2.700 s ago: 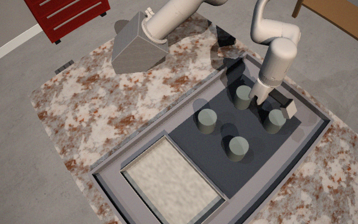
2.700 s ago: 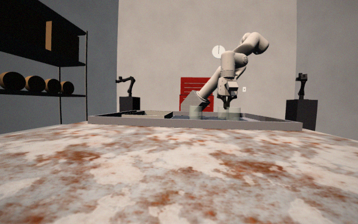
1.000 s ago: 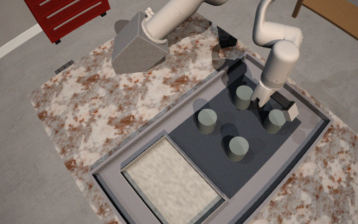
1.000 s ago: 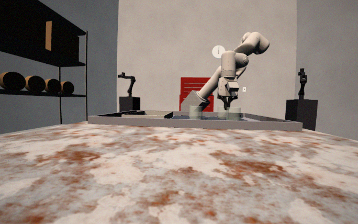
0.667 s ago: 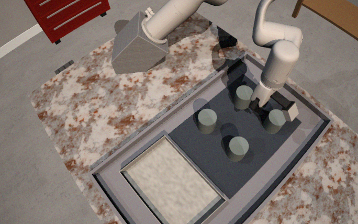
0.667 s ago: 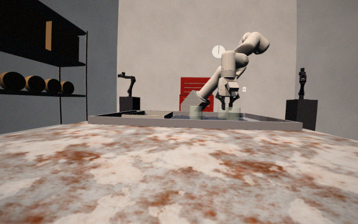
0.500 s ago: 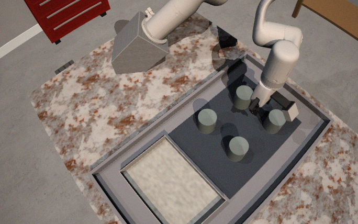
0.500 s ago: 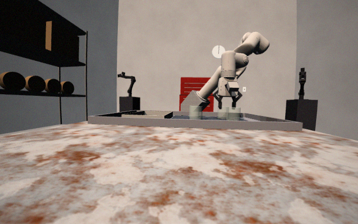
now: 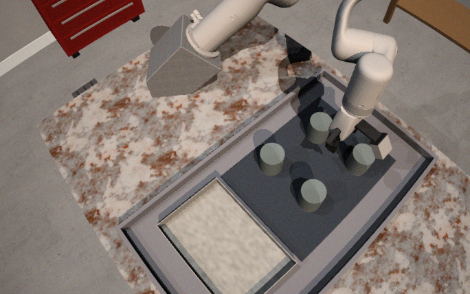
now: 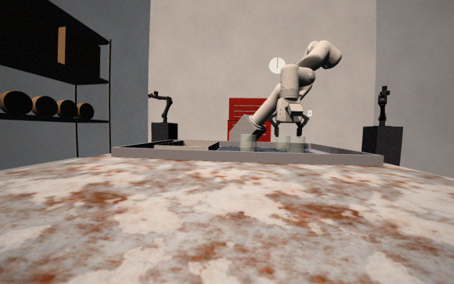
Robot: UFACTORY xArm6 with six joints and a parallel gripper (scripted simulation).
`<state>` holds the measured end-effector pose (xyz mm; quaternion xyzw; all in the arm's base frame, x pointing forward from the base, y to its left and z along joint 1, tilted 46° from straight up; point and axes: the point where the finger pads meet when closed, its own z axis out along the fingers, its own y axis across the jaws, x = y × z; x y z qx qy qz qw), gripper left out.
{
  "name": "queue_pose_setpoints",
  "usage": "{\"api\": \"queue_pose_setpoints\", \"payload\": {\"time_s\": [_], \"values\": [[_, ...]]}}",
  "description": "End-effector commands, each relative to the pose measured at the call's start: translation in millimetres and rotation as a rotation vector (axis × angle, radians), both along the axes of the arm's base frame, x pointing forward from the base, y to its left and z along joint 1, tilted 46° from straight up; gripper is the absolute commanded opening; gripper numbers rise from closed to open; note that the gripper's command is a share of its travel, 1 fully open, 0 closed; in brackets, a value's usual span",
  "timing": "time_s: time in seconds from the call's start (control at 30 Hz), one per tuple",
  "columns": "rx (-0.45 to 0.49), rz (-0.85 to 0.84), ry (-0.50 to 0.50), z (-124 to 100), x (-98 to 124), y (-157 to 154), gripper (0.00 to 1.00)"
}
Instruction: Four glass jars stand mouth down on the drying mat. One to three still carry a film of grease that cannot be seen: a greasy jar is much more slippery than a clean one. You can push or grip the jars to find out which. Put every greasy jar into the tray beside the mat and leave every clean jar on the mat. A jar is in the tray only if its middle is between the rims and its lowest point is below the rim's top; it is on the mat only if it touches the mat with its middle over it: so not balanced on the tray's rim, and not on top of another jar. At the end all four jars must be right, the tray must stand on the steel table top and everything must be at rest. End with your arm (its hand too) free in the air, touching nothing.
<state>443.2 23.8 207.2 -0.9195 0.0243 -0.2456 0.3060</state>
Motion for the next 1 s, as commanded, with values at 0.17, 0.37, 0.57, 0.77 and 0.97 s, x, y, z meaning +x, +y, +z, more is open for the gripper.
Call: {"api": "queue_pose_setpoints", "payload": {"time_s": [0.17,0.37,0.57,0.77,0.97], "values": [[-0.001,-0.001,-0.002,12,-7,-9,1.00],[-0.001,-0.001,-0.002,43,-28,-34,1.00],[-0.001,-0.001,-0.002,54,-35,-43,1.00],[-0.001,-0.001,-0.002,25,-49,-68,1.00],[-0.001,-0.001,-0.002,-10,-65,-98,1.00]]}}
